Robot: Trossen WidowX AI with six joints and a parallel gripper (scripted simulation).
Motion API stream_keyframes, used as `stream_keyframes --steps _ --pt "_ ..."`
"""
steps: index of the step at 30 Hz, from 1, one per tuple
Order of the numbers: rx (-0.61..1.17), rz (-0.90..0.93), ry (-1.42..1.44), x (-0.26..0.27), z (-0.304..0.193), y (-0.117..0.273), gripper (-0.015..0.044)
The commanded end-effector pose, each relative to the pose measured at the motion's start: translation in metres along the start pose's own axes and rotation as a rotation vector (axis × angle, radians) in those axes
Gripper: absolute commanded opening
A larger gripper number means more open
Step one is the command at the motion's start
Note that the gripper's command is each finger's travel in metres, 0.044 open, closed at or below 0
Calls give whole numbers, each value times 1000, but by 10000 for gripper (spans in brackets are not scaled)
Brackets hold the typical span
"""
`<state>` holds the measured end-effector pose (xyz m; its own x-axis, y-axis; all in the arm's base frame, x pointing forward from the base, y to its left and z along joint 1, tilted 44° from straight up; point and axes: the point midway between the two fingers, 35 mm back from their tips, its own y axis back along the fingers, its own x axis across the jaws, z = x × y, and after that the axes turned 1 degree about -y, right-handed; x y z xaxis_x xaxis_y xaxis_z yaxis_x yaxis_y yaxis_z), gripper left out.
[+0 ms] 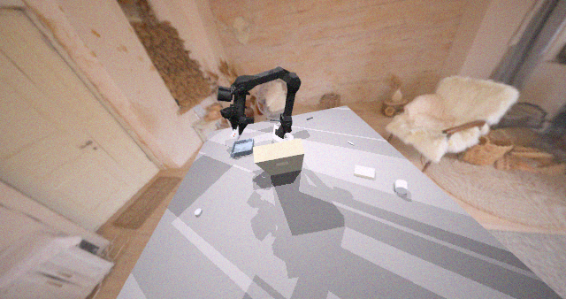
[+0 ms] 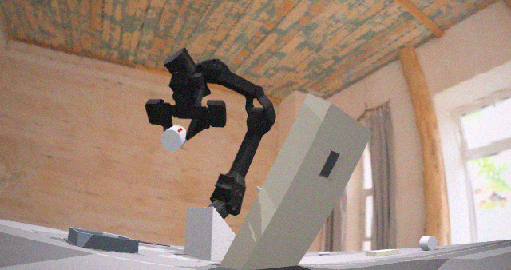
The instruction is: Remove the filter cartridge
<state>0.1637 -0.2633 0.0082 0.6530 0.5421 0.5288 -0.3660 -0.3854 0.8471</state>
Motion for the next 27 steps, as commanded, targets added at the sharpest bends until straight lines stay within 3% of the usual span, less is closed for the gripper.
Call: stream_keyframes --steps 1,11,27 --pt "-19 -66 -125 -24 2 0 0" --pt "-52 -160 -312 -61 0 -3 0" --pt "-58 -371 -685 -168 -92 -53 0"
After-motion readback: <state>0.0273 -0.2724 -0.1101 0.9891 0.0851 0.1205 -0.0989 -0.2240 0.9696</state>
